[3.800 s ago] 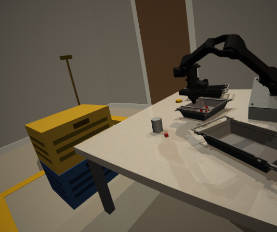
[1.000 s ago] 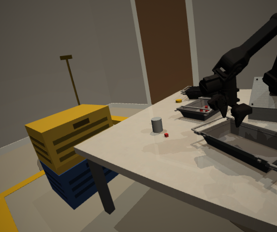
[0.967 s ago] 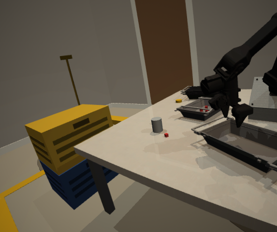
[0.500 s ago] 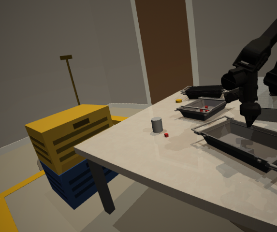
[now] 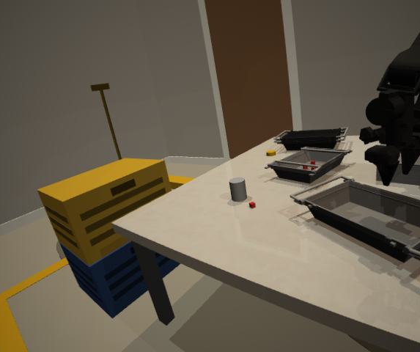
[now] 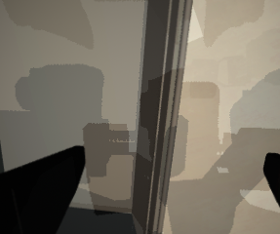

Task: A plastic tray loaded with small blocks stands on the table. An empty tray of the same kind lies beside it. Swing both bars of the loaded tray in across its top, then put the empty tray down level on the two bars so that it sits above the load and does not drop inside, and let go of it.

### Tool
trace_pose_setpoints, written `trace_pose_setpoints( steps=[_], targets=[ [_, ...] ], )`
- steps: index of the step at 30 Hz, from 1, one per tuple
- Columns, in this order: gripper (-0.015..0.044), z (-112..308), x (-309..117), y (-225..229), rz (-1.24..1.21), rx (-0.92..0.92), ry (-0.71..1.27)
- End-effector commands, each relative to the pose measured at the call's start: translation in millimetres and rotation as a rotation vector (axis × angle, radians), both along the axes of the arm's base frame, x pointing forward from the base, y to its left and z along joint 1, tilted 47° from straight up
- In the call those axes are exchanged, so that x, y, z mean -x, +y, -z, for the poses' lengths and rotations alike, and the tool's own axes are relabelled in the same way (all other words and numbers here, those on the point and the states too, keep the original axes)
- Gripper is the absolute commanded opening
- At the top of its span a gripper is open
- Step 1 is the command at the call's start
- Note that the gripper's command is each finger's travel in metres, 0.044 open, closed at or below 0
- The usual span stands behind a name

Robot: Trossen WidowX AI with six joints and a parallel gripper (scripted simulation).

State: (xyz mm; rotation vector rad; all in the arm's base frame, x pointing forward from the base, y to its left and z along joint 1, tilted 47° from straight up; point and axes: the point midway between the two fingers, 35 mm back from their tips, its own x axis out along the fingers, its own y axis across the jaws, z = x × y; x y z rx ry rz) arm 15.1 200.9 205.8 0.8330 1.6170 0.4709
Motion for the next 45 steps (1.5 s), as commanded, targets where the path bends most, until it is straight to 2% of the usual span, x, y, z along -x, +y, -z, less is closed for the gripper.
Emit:
trace_pose_setpoints(
  steps=[1,10,28,38,45],
  targets=[
    [0.0440,2,2,-3,0.046,-0.007,0.045],
    [0.0440,10,1,9,0.047,-0.007,0.045],
    [0.0440,58,5,60,0.049,-0.008,0.046],
    [0.0440,60,5,62,0.049,-0.008,0.046],
    [0.0337,60,5,62,0.049,-0.008,0.046]
  ],
)
